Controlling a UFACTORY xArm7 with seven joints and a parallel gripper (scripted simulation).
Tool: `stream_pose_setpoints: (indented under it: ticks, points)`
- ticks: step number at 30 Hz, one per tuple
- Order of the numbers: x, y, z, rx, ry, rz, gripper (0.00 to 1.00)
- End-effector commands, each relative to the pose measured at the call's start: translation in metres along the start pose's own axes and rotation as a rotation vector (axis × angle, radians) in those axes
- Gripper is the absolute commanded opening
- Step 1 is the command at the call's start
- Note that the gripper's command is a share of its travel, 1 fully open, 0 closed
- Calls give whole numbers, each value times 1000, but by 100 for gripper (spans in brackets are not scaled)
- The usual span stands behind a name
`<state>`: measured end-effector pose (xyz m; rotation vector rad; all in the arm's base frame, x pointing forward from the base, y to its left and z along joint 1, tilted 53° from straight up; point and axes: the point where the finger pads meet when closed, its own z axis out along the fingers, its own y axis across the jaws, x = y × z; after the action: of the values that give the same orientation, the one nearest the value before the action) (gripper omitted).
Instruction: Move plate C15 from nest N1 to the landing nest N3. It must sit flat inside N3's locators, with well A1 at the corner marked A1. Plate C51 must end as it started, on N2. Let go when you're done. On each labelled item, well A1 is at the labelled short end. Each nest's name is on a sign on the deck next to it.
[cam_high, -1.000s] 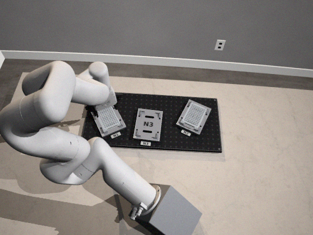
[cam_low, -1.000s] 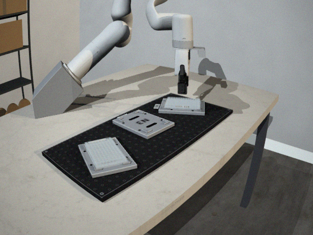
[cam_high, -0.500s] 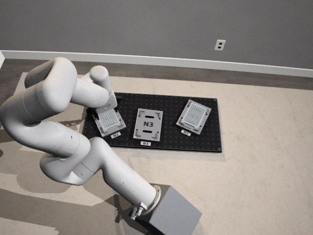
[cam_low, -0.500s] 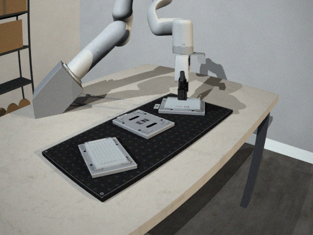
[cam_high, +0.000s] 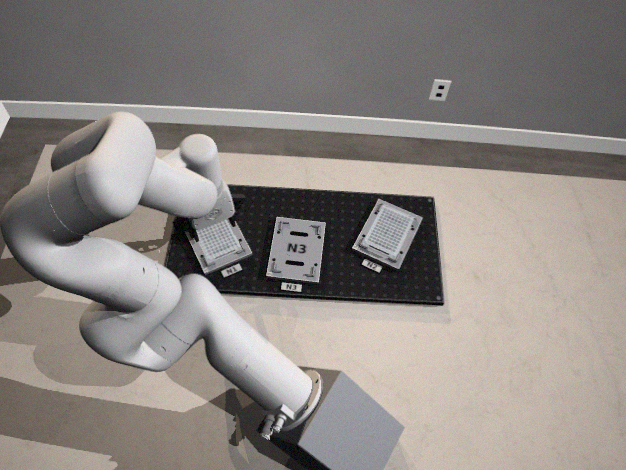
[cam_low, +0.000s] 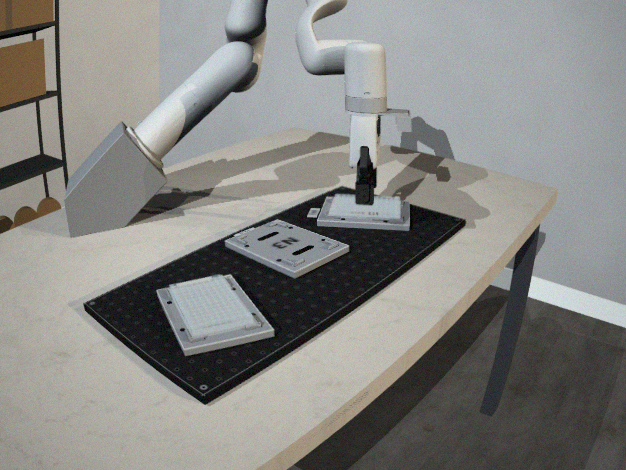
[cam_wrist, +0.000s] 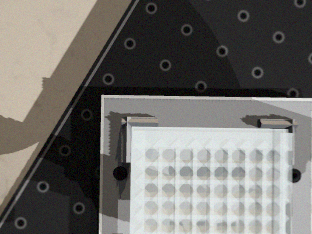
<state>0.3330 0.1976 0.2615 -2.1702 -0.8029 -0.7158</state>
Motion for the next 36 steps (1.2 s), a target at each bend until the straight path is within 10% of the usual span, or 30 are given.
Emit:
stream_pose_setpoints:
  ticks: [1, 36]
  points:
    - [1, 1, 0, -1, 4, 0, 100]
    - [1, 1, 19, -1, 3, 0, 100]
